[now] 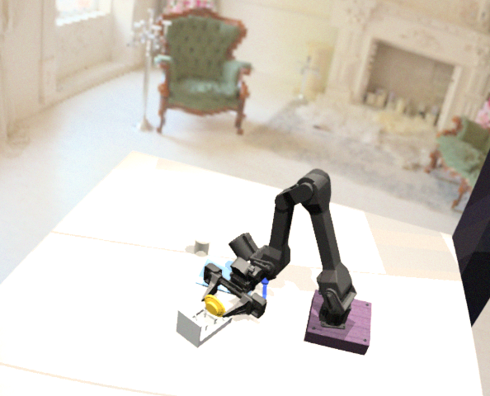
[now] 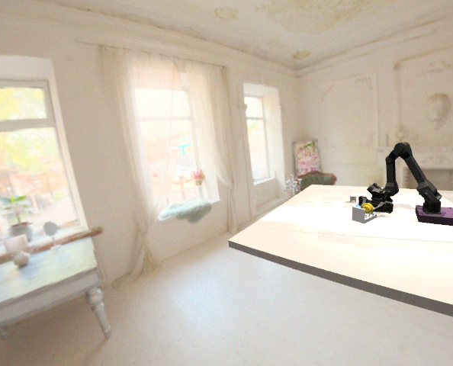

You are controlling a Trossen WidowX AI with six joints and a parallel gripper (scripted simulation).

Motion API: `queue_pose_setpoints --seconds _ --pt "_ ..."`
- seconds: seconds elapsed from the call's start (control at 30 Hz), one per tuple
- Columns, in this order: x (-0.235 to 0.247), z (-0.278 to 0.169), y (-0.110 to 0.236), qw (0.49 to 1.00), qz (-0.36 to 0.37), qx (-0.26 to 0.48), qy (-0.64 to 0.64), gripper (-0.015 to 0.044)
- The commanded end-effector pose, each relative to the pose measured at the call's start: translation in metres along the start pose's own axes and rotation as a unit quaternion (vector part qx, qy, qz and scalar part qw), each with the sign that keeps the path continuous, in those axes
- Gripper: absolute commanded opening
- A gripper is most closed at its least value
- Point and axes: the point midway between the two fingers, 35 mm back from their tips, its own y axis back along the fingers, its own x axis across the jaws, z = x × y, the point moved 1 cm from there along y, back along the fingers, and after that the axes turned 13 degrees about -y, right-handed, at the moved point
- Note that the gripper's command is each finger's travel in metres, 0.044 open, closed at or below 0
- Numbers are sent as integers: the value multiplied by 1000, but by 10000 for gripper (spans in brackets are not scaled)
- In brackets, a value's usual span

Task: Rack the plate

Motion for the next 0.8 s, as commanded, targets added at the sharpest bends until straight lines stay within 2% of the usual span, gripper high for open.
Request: queue_pose_setpoints --seconds 0.0,0.23,0.53,0.77 --pt "0 0 0 1000 0 0 0 210" --pt "0 0 0 1000 0 0 0 394" --pt "0 2 0 1000 0 0 0 400" --pt "3 62 6 1000 -2 -6 -8 400"
